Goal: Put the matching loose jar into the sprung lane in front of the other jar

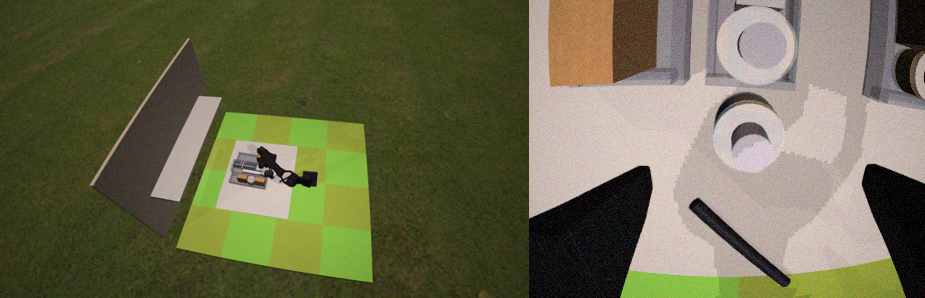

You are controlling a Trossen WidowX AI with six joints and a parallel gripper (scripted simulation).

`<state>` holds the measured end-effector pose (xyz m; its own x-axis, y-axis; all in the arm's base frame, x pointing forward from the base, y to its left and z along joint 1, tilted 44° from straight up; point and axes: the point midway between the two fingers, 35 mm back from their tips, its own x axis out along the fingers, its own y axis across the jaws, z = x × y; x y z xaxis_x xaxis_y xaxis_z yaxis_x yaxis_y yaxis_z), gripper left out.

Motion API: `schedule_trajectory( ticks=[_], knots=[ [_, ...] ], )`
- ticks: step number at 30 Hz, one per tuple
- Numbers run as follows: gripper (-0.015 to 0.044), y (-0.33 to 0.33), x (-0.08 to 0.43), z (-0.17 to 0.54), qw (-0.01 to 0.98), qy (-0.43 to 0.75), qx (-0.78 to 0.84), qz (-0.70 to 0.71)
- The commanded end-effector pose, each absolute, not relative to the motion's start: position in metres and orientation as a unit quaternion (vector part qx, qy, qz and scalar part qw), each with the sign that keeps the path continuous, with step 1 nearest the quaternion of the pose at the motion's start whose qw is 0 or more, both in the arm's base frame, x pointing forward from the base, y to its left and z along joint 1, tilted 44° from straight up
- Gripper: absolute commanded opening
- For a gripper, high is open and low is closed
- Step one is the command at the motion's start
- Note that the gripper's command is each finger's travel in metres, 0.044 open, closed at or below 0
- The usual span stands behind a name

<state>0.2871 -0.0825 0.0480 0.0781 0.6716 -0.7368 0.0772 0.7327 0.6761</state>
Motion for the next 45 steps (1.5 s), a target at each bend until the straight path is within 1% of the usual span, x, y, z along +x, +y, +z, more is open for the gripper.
schedule_trajectory(
  ticks=[1, 33, 42, 45],
  knots=[
    [0.044, -0.072, 0.286, 0.039, 0.67, 0.644, 0.294, 0.223],
    [0.044, -0.038, 0.289, 0.003, 0.67, 0.644, 0.295, 0.224],
    [0.0204, -0.038, 0.289, 0.003, 0.67, 0.644, 0.295, 0.224],
    [0.0184, -0.038, 0.289, 0.003, 0.67, 0.644, 0.295, 0.224]
  ],
)
